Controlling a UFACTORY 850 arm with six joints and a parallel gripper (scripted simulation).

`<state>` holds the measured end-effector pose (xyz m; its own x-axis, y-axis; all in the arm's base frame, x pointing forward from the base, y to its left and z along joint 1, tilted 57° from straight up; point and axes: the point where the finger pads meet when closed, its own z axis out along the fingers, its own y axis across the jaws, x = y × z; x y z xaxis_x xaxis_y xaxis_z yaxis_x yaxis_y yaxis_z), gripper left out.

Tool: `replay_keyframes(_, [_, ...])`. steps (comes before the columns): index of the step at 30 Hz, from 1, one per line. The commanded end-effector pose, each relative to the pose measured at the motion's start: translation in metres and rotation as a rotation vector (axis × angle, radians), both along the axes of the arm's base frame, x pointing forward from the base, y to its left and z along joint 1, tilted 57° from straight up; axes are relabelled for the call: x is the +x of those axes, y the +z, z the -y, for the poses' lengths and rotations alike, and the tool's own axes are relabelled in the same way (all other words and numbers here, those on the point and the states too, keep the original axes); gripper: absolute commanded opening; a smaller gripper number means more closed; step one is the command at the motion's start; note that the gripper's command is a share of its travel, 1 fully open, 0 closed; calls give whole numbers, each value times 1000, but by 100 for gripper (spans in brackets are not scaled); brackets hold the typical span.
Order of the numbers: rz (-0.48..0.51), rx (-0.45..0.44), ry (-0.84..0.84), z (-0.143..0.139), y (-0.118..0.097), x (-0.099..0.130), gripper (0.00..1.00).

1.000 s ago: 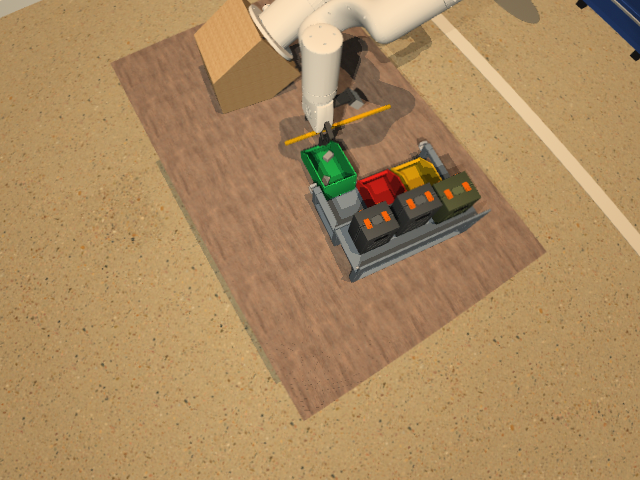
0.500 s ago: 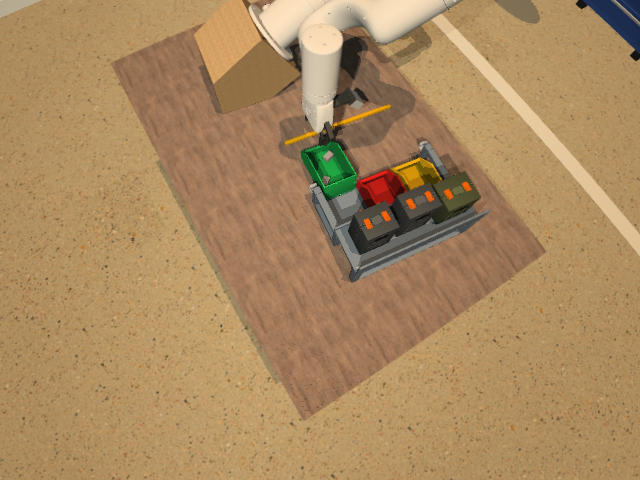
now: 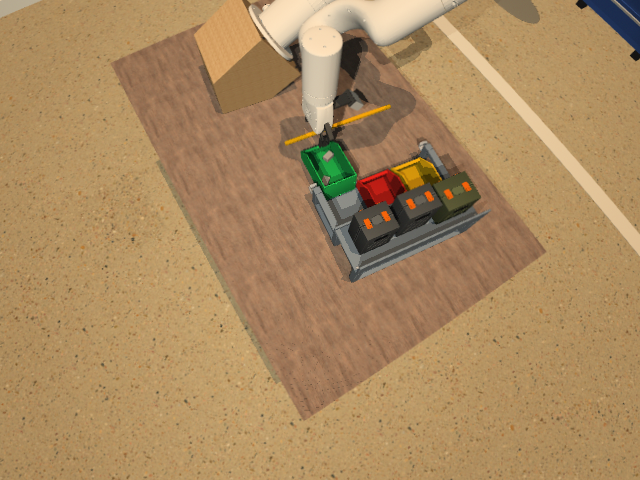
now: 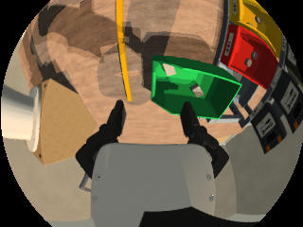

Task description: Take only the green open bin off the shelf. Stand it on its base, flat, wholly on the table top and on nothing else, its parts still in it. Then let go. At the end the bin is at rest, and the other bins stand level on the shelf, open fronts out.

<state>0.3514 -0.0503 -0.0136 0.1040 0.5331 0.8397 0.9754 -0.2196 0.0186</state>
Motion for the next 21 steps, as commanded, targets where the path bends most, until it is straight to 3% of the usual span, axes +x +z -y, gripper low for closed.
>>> replay_keyframes(1, [1,-1,-1,-2,-2,1,100])
replay_keyframes(21, [1,-1,-1,-5,-3,1,100])
